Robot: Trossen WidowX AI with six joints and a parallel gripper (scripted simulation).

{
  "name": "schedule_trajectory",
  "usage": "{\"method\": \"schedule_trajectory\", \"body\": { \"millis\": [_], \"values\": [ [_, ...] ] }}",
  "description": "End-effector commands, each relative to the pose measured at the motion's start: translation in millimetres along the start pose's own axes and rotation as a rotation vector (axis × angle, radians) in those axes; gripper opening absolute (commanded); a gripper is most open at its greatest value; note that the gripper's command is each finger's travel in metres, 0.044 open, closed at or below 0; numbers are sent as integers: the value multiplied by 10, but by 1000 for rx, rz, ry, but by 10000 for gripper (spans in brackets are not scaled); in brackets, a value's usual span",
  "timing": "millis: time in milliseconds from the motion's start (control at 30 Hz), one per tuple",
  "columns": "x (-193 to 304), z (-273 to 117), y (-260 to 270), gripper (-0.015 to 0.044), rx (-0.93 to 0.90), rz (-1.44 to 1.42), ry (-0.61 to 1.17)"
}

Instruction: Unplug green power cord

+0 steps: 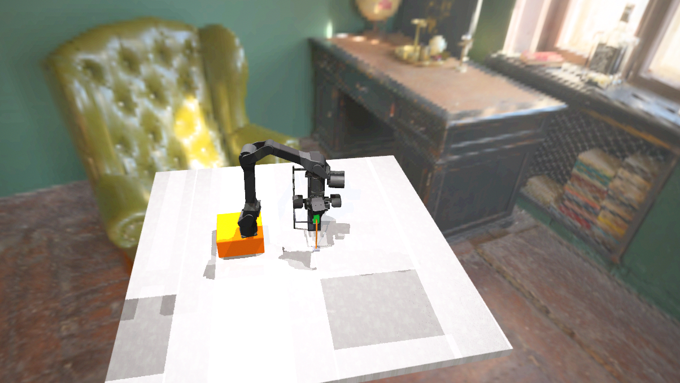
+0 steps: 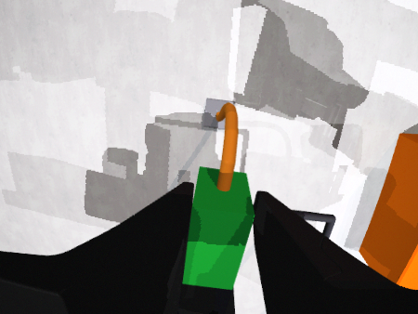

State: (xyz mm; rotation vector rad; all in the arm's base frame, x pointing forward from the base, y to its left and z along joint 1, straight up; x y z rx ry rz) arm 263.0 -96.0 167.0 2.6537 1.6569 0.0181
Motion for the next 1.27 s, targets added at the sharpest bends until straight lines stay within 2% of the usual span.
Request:
{"method": "schedule_trajectory", "body": {
  "millis": [0, 200, 300, 467, 1233],
  "values": [
    [14, -3, 0, 210, -4, 3, 1],
    [-4, -7, 6, 368, -4, 3, 1],
    [-173, -44, 57, 440, -4, 3, -1],
    [-572, -127, 132, 440, -5, 3, -4],
    [-572, -127, 132, 440, -5, 3, -4]
  ]
}}
Point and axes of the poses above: the point midway between the two fingers, 35 mm back from their tips, its own z axis out along the fingers, its own y axis across the jaws, x = y × z, the point moved 4 cm from there along -z, back along the fingers, and after that the axes turned 13 degrees about z, right-handed, at the moved point
